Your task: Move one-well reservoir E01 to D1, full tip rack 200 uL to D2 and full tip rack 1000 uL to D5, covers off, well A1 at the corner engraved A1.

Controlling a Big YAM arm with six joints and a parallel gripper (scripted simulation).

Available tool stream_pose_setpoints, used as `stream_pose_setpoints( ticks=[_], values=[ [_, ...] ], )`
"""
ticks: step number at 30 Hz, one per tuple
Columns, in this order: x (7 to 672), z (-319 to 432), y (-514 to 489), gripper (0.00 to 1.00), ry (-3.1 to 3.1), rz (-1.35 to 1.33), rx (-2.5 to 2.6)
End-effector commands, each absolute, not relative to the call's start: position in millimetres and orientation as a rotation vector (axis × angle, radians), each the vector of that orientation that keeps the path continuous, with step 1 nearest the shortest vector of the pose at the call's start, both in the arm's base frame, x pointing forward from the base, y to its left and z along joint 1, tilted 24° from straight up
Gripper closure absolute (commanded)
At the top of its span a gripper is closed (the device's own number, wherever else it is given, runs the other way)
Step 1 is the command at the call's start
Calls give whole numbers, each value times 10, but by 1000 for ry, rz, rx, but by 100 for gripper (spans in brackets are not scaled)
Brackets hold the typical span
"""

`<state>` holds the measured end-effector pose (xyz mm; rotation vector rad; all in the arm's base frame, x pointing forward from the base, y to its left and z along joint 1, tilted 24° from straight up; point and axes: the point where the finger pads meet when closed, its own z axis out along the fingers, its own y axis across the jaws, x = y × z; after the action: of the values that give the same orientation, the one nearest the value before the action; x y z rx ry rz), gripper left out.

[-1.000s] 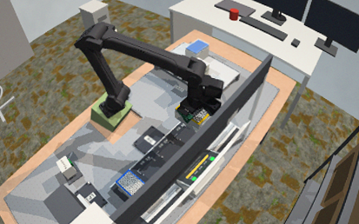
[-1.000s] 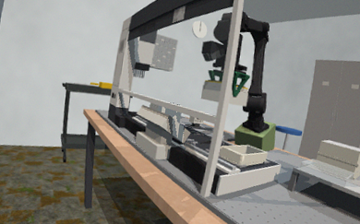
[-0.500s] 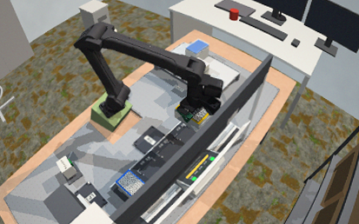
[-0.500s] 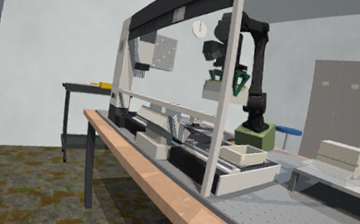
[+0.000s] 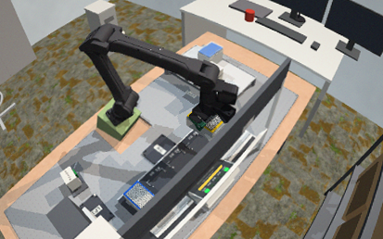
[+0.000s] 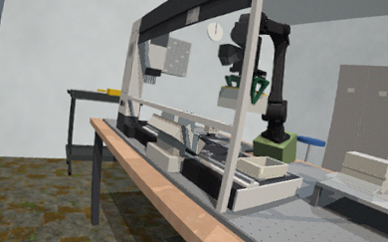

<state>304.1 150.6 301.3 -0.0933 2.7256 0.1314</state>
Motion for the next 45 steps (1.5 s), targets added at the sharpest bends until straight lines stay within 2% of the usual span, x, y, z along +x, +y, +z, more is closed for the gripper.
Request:
stream_pose_setpoints(
  ticks=[1,21,42,44,45],
  values=[
    [3090,3231,1535,100,2679,160,-97],
    [3180,3326,1559,100,2665,167,-101],
    [3208,2901,1557,100,2700,145,-108],
    [3208,2901,1557,100,2700,145,-108],
    [3287,3159,1593,100,2646,176,-100]
  ],
)
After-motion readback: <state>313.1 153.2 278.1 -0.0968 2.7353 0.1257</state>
